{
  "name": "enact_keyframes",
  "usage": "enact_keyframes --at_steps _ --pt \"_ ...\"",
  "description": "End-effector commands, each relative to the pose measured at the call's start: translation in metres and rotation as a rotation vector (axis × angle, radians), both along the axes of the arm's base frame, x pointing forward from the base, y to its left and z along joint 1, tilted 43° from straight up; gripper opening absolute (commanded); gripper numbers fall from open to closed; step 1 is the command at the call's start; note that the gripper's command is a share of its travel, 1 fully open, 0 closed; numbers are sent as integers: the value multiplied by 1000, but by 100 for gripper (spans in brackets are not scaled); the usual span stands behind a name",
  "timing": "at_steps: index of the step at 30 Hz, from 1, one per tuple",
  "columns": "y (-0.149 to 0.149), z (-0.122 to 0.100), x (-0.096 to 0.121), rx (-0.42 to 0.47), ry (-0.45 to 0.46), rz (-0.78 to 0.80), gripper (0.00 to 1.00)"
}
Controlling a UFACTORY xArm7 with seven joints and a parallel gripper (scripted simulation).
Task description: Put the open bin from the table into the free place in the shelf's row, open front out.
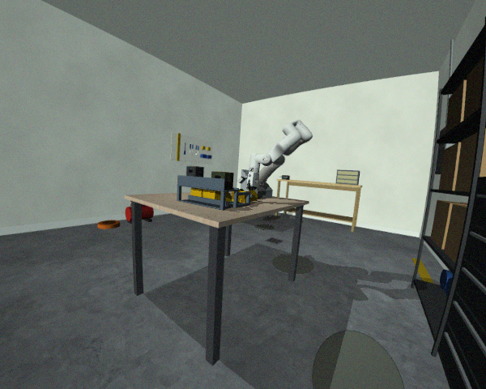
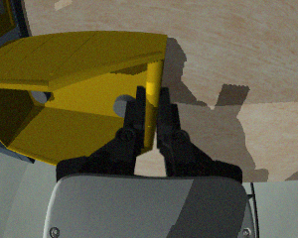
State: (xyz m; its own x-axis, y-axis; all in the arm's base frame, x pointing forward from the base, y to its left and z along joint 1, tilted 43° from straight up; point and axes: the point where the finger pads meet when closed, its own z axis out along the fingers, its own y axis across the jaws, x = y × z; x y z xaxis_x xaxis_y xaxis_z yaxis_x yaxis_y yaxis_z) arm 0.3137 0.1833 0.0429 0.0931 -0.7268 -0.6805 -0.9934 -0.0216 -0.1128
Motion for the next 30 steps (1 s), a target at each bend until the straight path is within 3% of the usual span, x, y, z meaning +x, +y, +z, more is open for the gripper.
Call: enact_keyframes --at_steps 1,20,30 --pt "-1 0 1 0 -2 -3 0" --pt "0 0 1 0 -2 -3 0" --pt "0 0 1 -5 42 38 0"
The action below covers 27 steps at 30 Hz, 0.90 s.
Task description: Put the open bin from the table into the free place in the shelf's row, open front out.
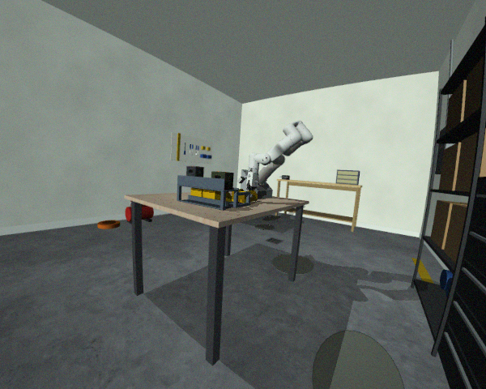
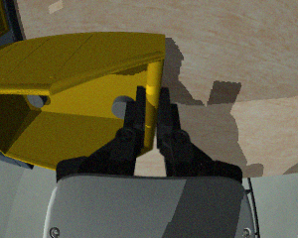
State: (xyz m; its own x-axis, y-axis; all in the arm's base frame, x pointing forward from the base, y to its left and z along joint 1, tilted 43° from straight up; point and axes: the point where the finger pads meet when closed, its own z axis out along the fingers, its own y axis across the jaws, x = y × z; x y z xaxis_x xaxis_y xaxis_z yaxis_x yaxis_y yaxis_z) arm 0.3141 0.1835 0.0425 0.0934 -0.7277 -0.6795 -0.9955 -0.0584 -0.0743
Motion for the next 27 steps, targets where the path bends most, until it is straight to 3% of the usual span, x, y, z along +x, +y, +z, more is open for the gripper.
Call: enact_keyframes --at_steps 1,27 --pt "0 0 1 1 3 2 0" --pt "0 1 6 -1 23 20 0"
